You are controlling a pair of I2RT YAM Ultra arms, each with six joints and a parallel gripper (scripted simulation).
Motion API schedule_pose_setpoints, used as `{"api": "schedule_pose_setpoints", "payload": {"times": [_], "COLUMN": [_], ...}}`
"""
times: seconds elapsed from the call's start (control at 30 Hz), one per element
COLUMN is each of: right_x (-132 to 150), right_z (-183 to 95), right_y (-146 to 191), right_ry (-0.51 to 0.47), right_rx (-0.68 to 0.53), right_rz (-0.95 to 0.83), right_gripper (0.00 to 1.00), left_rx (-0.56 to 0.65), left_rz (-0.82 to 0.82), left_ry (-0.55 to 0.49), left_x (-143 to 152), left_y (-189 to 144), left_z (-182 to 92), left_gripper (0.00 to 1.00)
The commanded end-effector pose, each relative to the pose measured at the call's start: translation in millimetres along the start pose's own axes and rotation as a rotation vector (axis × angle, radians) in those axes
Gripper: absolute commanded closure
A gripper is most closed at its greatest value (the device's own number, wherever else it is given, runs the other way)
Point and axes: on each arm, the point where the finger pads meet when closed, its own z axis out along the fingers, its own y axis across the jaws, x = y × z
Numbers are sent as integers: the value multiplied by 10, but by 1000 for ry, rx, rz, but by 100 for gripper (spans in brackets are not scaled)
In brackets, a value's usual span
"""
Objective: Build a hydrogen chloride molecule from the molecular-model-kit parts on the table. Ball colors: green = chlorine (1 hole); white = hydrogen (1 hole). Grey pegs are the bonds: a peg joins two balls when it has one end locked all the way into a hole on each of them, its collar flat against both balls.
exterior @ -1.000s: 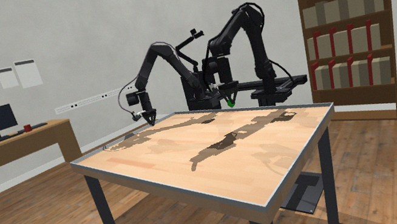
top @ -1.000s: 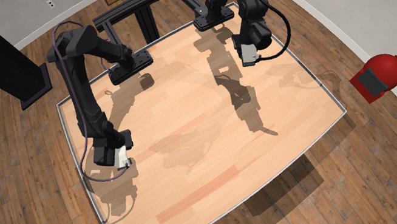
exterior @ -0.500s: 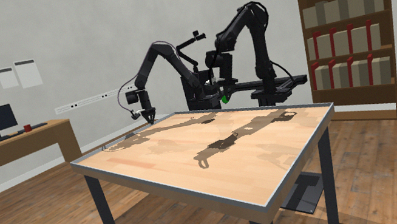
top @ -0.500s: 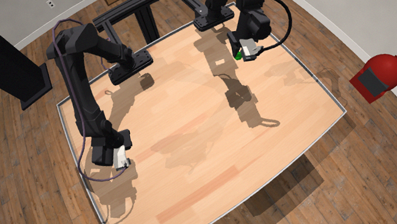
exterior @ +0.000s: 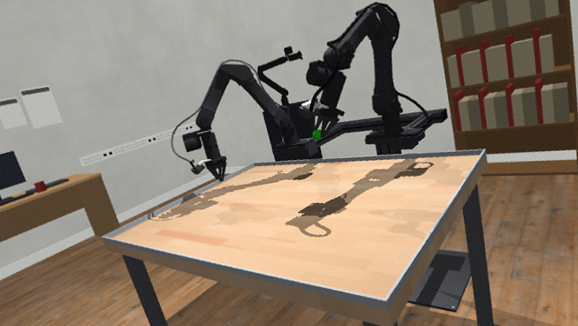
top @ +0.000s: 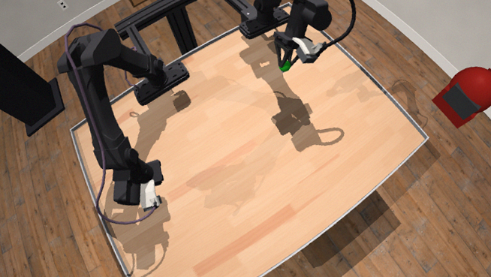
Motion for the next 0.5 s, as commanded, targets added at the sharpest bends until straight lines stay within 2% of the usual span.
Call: {"api": "schedule_pose_setpoints", "payload": {"times": [0.0,0.07,0.17,0.23,0.3,0.4,0.47], "right_x": [-218,-218,-218,-218,-218,-218,-218], "right_z": [-223,-223,-223,-223,-223,-223,-223], "right_y": [-11,-11,-11,-11,-11,-11,-11], "right_ry": [-78,-78,-78,-78,-78,-78,-78], "right_rx": [13,13,13,13,13,13,13], "right_rz": [0,0,0,0,0,0,0], "right_gripper": [100,100,100,100,100,100,100], "left_rx": [137,200,225,309,309,427,450], "left_rz": [-64,-92,-103,-153,-153,-185,-189], "left_ry": [-125,-142,-151,-177,-177,-180,-183], "left_x": [-152,-128,-109,-109,-109,-38,-11], "left_y": [-268,-386,-426,-534,-534,-755,-792], "left_z": [-172,-220,-251,-357,-357,-474,-503], "left_gripper": [100,100,100,100,100,100,100]}}
